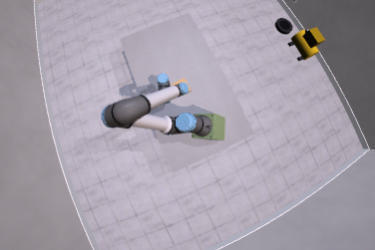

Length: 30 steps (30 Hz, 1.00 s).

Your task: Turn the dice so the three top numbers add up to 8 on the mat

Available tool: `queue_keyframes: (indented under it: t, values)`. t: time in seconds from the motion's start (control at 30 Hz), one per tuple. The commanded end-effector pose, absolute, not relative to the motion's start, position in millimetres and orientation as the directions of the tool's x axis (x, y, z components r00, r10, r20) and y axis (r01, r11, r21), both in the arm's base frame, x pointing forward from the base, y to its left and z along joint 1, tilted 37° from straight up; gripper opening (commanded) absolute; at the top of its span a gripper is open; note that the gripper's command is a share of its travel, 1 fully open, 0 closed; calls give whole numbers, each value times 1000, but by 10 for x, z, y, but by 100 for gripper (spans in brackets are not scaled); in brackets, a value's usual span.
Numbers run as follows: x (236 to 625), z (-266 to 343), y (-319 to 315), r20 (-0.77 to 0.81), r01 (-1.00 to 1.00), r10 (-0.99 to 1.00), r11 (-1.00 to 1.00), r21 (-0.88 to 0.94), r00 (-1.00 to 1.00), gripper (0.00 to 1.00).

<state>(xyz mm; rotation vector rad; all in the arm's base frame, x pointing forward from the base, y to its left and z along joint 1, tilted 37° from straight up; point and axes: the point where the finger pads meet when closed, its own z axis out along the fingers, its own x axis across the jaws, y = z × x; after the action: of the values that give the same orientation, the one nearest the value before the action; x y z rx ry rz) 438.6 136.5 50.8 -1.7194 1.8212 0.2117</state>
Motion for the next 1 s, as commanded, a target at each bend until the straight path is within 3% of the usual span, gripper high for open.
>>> queue_keyframes:
  t: [0.0,0.97]
  values:
    - [4390,507,1365,-530,-946,-847,141,-292,38,79]
    - [4477,292,1501,-530,-946,-847,141,-292,38,79]
